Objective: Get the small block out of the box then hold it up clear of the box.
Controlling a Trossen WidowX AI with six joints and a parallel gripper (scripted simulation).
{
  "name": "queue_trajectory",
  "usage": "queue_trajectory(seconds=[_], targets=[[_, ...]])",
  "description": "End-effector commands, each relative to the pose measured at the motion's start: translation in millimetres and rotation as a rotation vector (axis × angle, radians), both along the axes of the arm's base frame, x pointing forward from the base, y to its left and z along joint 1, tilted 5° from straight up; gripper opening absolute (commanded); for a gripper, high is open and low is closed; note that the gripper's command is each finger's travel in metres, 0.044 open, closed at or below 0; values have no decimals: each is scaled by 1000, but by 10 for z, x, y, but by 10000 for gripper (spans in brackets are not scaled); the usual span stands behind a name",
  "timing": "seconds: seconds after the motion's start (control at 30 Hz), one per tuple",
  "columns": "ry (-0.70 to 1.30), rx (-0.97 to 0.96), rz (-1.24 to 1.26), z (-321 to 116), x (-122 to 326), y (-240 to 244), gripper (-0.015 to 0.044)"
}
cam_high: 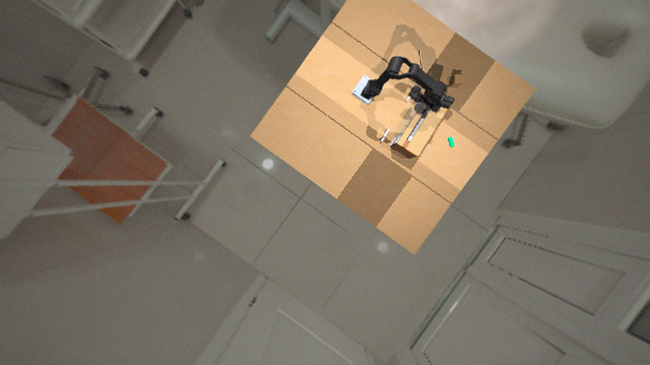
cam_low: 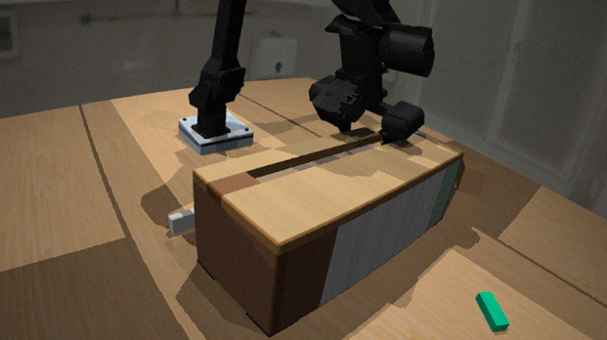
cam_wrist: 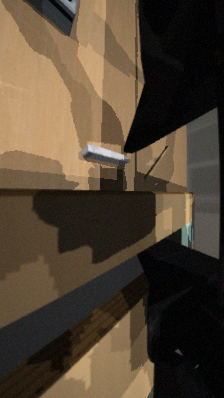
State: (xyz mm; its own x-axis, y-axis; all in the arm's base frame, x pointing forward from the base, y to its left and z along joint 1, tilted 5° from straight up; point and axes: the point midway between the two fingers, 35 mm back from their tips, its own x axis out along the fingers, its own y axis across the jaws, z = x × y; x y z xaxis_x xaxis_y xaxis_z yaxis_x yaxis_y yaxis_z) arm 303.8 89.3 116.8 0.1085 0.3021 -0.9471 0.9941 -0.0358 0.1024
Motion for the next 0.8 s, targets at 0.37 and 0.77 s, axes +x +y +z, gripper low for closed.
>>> queue_trajectory(seconds=[0.37,0.77], targets=[[0,1,1,600,-57,66,400],[-200,-128,591,572,-141,199,285]])
